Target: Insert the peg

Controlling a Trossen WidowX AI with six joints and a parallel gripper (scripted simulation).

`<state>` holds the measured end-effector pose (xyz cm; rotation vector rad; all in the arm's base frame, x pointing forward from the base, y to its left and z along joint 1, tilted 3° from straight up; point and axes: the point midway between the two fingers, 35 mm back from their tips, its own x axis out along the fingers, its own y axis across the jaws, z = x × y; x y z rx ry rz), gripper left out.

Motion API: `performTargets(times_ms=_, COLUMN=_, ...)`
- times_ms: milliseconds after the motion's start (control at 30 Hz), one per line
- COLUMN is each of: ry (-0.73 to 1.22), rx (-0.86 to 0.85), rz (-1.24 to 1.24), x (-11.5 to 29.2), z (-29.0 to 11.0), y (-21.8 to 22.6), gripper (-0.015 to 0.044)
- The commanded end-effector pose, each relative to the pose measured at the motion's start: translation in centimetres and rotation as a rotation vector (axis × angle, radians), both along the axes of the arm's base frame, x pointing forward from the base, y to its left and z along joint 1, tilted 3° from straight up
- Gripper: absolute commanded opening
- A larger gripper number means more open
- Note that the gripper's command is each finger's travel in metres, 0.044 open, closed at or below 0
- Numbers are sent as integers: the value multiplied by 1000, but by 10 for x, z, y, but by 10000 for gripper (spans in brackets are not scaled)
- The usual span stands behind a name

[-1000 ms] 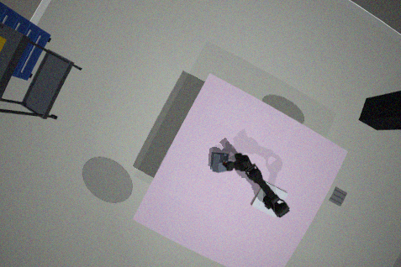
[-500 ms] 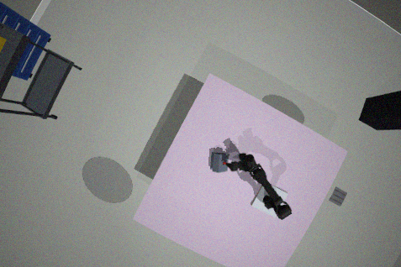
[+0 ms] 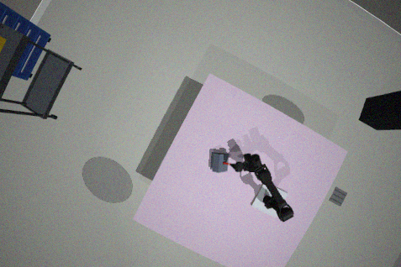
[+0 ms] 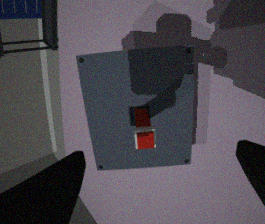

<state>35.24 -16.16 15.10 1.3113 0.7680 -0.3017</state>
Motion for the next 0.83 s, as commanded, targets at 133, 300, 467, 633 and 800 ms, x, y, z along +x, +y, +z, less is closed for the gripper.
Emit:
performTargets(times_ms=133, ry=-14, rx=-8, rz=2, x=-13, z=13, y=-4, gripper=440)
performTargets(times_ms=300, ry=-14, rx=-8, rz=1, x=-20, z=16, y=-7, gripper=440)
performTargets(times_ms=467, ry=-13, rx=-8, rz=0, x=-25, z=18, y=-8, gripper=440)
performTargets(times_ms=633, ry=-13, rx=-8, rz=0, x=-32, z=23, y=-10, gripper=440)
performTargets(times_ms=800, ry=-13, rx=-8, rz=0, x=-32, z=23, y=-11, gripper=440)
